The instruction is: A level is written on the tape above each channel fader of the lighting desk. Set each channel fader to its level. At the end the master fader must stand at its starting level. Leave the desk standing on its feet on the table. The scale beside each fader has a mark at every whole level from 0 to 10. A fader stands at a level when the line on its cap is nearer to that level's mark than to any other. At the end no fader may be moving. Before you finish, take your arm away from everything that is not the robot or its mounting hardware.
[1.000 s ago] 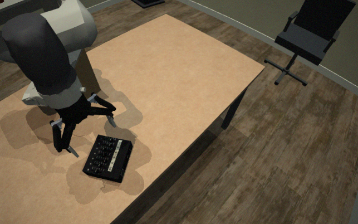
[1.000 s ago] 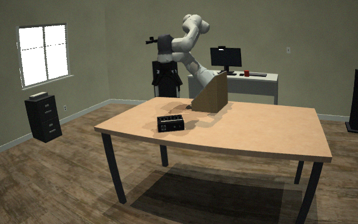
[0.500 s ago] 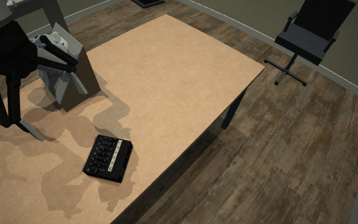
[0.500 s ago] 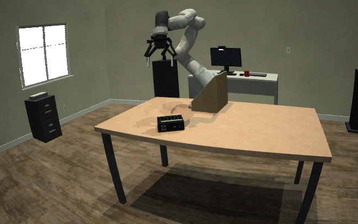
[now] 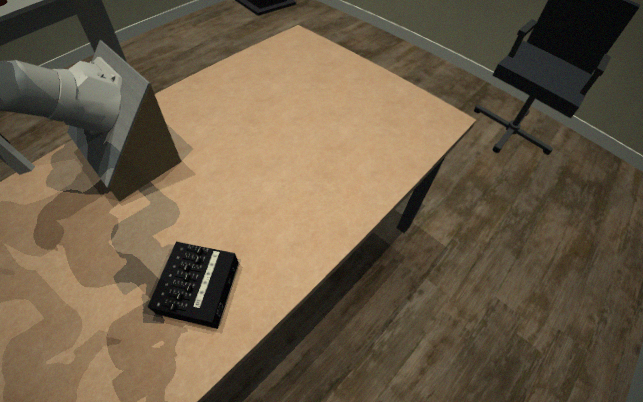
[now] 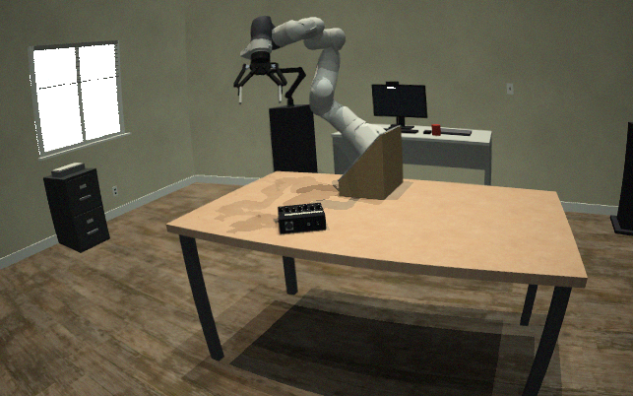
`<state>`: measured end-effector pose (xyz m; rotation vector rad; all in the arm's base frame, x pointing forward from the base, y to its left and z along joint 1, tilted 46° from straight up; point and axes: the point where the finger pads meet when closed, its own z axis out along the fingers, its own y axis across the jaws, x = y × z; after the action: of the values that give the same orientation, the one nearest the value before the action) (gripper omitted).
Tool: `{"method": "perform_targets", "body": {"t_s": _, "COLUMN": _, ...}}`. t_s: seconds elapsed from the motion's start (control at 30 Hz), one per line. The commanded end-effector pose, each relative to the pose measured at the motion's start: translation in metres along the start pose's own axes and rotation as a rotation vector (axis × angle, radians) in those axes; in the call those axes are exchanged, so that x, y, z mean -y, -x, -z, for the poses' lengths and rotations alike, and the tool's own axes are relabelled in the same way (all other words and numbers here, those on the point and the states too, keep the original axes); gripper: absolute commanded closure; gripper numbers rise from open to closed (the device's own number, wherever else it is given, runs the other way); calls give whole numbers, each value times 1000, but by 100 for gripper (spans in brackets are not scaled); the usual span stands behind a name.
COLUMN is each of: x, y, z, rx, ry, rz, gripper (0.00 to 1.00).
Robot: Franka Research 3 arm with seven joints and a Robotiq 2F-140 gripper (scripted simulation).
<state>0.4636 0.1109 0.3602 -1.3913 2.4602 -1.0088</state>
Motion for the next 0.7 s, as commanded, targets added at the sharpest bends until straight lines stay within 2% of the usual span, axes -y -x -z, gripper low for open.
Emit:
{"method": "perform_targets", "body": {"t_s": 0.0, "x": 12, "y": -12, "z": -24, "rx": 24, "ry": 18, "rz": 278, "gripper": 0}}
{"method": "perform_targets", "body": {"t_s": 0.1, "x": -2, "y": -16, "z": -87, "rx": 17, "ry": 57, "rz": 360, "gripper": 0}}
{"method": "perform_targets", "body": {"t_s": 0.13, "x": -2, "y": -16, "z": -87, "rx": 12, "ry": 73, "rz": 389, "gripper": 0}}
{"method": "perform_targets", "body": {"t_s": 0.2, "x": -21, "y": -17, "z": -132, "rx": 0, "ry": 115, "rz": 451, "gripper": 0}}
{"method": "perform_targets", "body": {"t_s": 0.23, "x": -21, "y": -17, "z": -132, "rx": -3, "ry": 133, "rz": 485, "gripper": 0}}
{"method": "perform_targets", "body": {"t_s": 0.3, "x": -44, "y": -17, "z": -174, "rx": -11, "ry": 177, "rz": 556, "gripper": 0}}
{"method": "perform_targets", "body": {"t_s": 0.33, "x": -44, "y": -17, "z": -174, "rx": -11, "ry": 194, "rz": 593, "gripper": 0}}
{"method": "perform_targets", "body": {"t_s": 0.37, "x": -57, "y": -18, "z": -194, "rx": -13, "ry": 217, "rz": 632, "gripper": 0}}
{"method": "perform_targets", "body": {"t_s": 0.4, "x": -57, "y": -18, "z": -194, "rx": -11, "ry": 233, "rz": 671, "gripper": 0}}
{"method": "perform_targets", "body": {"t_s": 0.47, "x": -81, "y": -21, "z": -228, "rx": -5, "ry": 269, "rz": 748, "gripper": 0}}
{"method": "perform_targets", "body": {"t_s": 0.53, "x": -81, "y": -21, "z": -228, "rx": -5, "ry": 269, "rz": 748, "gripper": 0}}
{"method": "perform_targets", "body": {"t_s": 0.57, "x": -93, "y": -24, "z": -242, "rx": 10, "ry": 313, "rz": 845, "gripper": 0}}
{"method": "perform_targets", "body": {"t_s": 0.67, "x": -121, "y": -31, "z": -276, "rx": 40, "ry": 345, "rz": 965, "gripper": 0}}
